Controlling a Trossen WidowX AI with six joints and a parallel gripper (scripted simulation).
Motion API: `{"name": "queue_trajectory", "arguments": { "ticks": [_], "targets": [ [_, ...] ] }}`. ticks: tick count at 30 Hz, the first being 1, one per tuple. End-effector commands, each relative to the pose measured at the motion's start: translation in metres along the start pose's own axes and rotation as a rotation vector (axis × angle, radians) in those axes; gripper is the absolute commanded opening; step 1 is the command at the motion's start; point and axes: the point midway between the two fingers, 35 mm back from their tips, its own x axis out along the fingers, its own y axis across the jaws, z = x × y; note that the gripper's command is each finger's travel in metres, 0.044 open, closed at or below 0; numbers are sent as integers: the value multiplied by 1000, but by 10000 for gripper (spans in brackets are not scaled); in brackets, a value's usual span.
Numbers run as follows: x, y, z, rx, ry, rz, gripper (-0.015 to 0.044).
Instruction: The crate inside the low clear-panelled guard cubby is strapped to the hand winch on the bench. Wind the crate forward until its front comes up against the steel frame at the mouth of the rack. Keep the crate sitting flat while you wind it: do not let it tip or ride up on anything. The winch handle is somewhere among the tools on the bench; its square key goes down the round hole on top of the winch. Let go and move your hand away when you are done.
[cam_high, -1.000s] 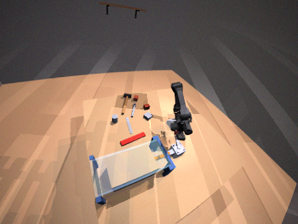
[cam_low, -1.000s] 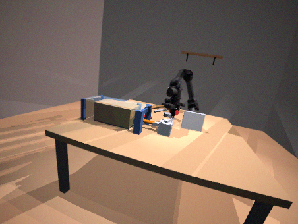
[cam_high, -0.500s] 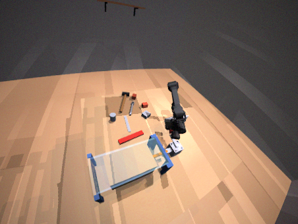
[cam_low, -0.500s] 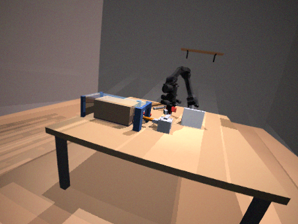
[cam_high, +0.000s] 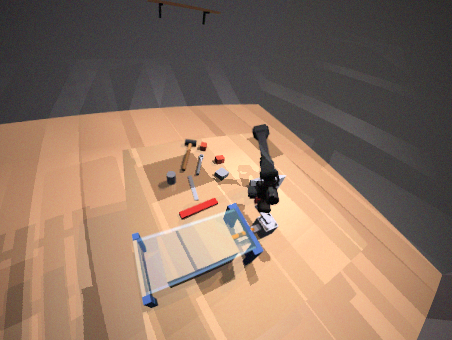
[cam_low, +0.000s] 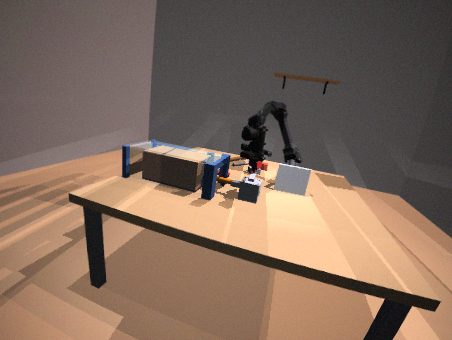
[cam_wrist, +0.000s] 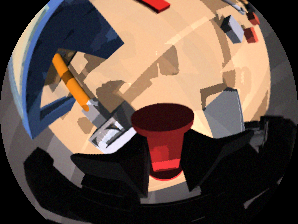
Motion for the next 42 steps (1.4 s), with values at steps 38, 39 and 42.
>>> {"name": "queue_trajectory", "arguments": {
  "ticks": [38,39,42],
  "targets": [
    [-3,59,40,30,-26,28,0],
    [-3,61,41,30,-26,28,0],
    [-3,65,41,30,-26,28,0]
  ]
}}
